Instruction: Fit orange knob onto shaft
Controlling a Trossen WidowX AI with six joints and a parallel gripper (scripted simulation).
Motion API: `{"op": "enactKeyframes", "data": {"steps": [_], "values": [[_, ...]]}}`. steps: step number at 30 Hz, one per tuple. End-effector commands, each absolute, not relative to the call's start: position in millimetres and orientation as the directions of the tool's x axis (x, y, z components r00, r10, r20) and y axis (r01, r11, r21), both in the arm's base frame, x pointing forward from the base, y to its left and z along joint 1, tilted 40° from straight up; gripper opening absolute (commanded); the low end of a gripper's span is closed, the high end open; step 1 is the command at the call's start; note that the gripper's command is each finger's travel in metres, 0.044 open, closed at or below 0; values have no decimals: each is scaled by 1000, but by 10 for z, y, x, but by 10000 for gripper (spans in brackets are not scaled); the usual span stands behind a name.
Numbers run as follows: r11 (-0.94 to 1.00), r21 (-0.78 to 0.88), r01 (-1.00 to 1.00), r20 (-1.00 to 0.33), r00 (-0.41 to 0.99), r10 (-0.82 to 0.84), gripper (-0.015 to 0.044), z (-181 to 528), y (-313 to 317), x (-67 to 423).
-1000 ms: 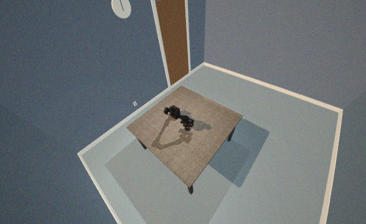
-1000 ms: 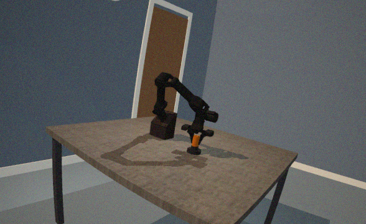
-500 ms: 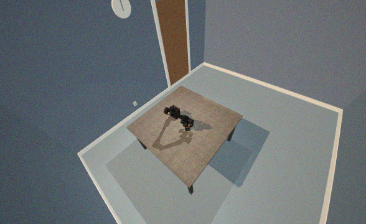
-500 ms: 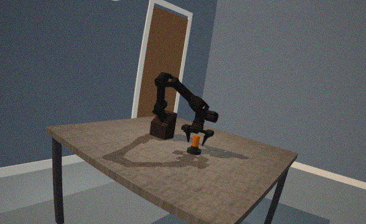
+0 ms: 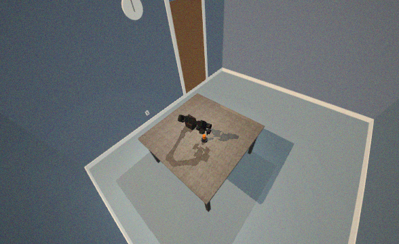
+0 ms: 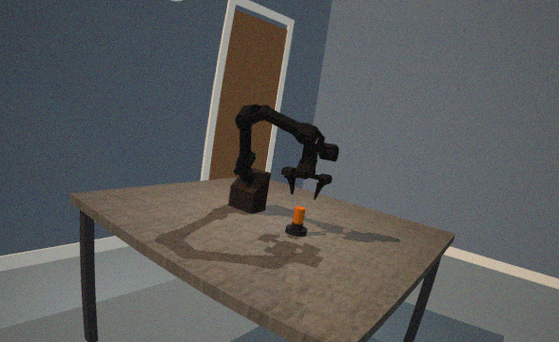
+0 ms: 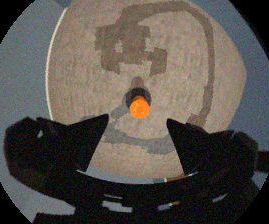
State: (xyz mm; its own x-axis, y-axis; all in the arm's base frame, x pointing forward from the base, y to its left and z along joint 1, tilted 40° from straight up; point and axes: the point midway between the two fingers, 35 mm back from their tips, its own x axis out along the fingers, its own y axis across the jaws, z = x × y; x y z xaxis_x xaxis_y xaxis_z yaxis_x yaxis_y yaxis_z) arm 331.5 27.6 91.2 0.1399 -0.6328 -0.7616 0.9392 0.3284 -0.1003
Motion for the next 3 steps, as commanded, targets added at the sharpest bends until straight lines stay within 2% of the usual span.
{"op": "enactKeyframes", "data": {"steps": [1, 3], "values": [[321, -107, 941, -764, 129, -632, 440, 923, 305, 3300], [321, -107, 941, -764, 129, -632, 440, 923, 305, 3300]]}}
